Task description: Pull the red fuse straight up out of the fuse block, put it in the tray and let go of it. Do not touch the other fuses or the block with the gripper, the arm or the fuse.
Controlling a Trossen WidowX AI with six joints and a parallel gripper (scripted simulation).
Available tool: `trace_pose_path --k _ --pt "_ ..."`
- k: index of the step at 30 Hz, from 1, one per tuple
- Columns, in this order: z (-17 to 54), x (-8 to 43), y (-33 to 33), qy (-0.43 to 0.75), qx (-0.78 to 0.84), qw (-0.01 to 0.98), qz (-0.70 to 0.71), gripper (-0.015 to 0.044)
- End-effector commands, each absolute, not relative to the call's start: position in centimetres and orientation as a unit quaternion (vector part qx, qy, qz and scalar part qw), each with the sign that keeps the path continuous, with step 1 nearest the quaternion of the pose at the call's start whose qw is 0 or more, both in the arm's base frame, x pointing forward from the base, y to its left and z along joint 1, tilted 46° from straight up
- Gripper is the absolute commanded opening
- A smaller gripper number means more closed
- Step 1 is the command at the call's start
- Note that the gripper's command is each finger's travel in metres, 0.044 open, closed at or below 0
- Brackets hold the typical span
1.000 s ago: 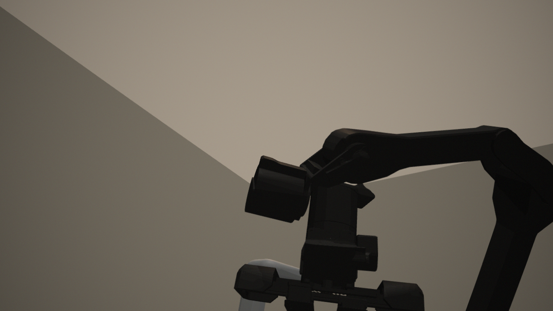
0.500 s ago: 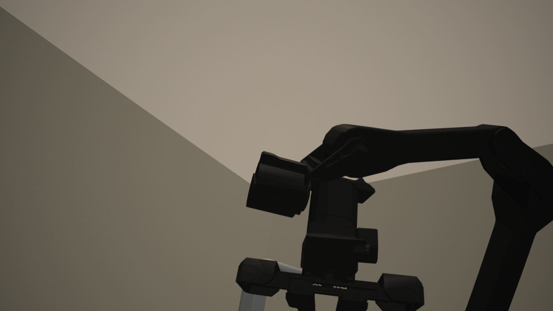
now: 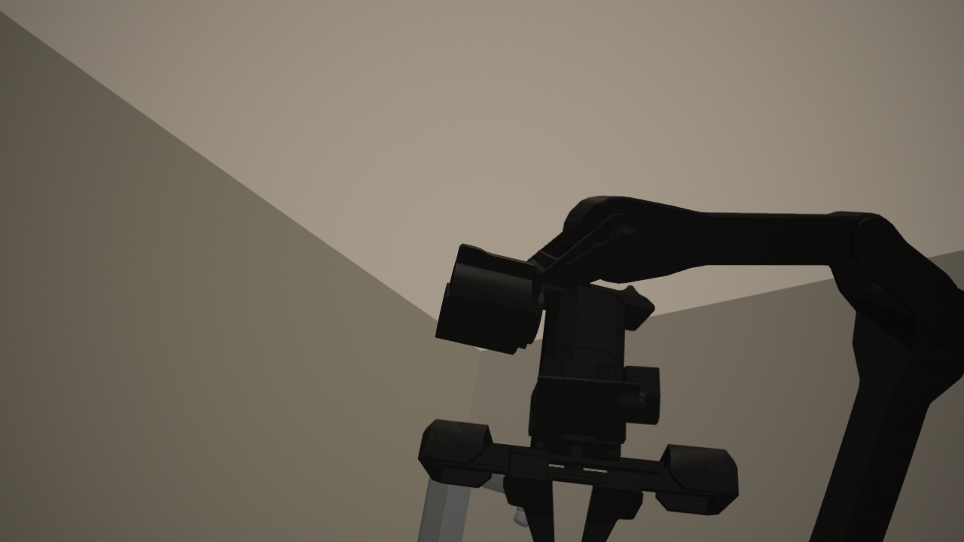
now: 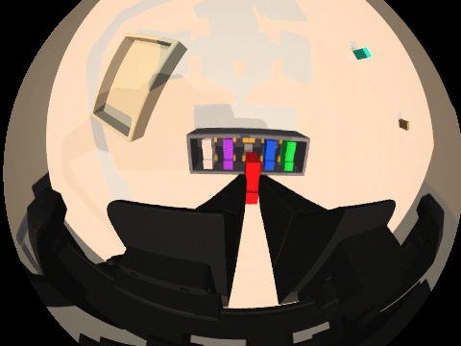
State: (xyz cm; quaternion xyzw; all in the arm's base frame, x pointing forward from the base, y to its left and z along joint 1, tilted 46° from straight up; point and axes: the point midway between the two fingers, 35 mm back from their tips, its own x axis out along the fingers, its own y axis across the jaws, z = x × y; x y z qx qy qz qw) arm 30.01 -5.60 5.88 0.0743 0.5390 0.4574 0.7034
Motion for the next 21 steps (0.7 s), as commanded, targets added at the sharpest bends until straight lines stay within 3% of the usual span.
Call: trace_pose_path --k 1,21 --pt "6.2 30.2 -6.0 0.538 0.069 0.705 0.457 0.0" --pt "17.0 30.4 4.3 0.538 0.068 0.706 0.455 0.0"
